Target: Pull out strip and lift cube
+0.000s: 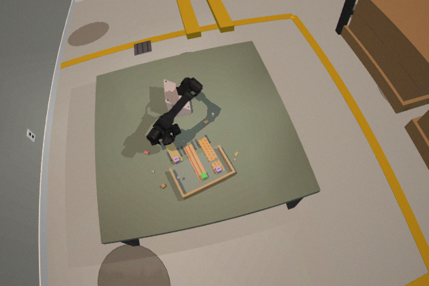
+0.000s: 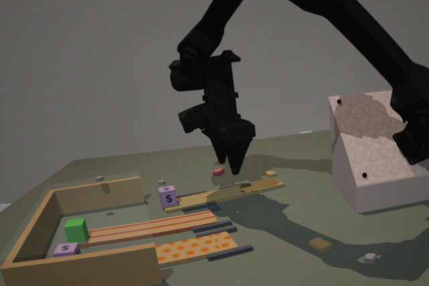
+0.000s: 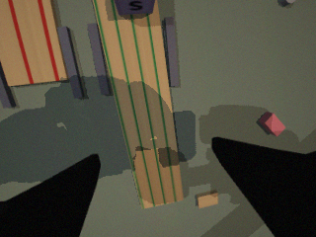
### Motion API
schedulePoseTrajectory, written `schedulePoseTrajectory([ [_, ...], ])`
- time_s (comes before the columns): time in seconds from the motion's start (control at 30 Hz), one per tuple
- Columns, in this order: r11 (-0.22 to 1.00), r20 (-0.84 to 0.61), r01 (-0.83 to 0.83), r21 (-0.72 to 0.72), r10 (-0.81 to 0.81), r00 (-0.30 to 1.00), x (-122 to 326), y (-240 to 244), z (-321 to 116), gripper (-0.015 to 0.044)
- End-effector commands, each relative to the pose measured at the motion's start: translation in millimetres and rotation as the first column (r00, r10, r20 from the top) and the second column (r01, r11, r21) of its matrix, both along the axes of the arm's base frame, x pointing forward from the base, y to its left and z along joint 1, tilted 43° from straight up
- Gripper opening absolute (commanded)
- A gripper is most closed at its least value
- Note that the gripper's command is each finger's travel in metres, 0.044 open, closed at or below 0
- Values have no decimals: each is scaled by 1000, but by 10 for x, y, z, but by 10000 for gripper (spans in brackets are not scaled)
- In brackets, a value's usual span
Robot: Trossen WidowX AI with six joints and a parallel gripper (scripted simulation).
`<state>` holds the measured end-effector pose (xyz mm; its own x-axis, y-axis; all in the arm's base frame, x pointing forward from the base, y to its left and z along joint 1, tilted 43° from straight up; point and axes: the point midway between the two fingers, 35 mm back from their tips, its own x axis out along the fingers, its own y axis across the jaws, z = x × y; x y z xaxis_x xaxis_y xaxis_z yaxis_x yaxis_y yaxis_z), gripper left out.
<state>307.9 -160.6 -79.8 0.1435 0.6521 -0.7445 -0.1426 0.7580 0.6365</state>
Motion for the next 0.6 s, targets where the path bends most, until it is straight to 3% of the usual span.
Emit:
schedulePoseTrajectory([
  [0.0, 1000, 2, 5, 4, -5, 1000, 147, -9, 43, 440],
  [0.57, 1000, 5, 5, 5, -5, 1000, 734, -41, 245, 440],
])
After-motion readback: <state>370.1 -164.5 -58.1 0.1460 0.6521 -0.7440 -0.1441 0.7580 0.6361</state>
